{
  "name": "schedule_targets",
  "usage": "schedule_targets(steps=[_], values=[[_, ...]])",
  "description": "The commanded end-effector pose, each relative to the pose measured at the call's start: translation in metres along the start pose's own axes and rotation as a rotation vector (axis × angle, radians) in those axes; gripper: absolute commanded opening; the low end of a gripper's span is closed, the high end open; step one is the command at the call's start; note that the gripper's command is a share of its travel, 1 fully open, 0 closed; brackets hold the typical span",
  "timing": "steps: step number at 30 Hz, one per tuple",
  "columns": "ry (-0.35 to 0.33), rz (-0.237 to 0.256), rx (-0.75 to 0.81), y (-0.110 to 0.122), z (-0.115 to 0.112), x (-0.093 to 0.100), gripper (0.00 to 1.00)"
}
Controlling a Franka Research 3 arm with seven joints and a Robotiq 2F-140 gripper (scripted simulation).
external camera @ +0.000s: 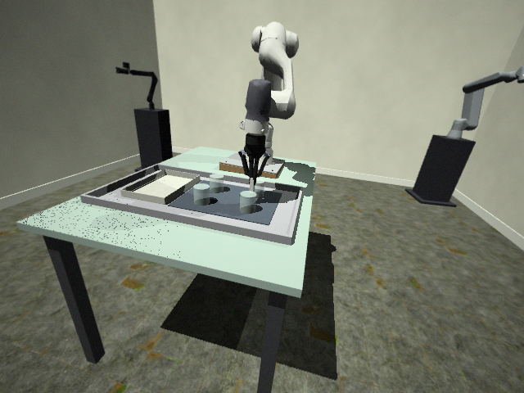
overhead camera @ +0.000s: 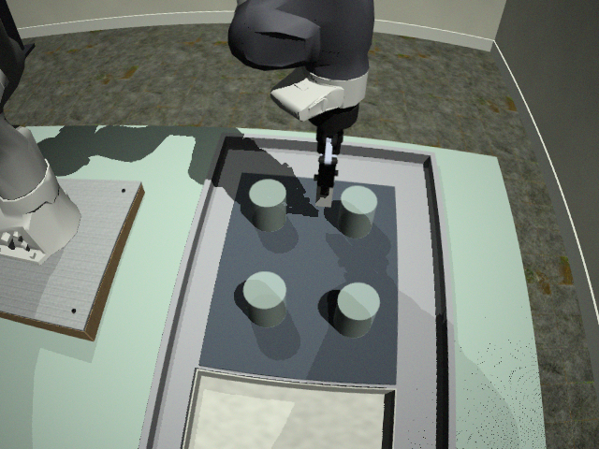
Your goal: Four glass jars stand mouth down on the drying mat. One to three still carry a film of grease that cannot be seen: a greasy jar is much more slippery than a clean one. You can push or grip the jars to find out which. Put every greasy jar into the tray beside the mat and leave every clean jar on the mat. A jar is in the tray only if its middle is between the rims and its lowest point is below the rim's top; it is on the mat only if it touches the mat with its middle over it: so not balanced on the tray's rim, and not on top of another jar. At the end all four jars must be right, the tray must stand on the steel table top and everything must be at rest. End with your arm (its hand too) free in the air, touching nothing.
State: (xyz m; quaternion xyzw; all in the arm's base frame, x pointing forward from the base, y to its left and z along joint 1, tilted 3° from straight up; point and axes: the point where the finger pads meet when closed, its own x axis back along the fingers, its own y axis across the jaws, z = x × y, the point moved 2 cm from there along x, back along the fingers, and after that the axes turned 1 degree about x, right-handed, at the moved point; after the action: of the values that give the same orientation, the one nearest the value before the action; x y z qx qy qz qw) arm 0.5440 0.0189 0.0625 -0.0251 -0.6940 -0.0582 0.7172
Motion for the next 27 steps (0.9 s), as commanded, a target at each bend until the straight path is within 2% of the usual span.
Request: schedule_targets(steps=[1, 27], values=[[-0.002, -0.002, -0.004, 0.0022, -0.0011, -0.0004, 0.00], [-0.002, -0.002, -0.004, 0.0021, -0.0043, -0.0004, 0.00]])
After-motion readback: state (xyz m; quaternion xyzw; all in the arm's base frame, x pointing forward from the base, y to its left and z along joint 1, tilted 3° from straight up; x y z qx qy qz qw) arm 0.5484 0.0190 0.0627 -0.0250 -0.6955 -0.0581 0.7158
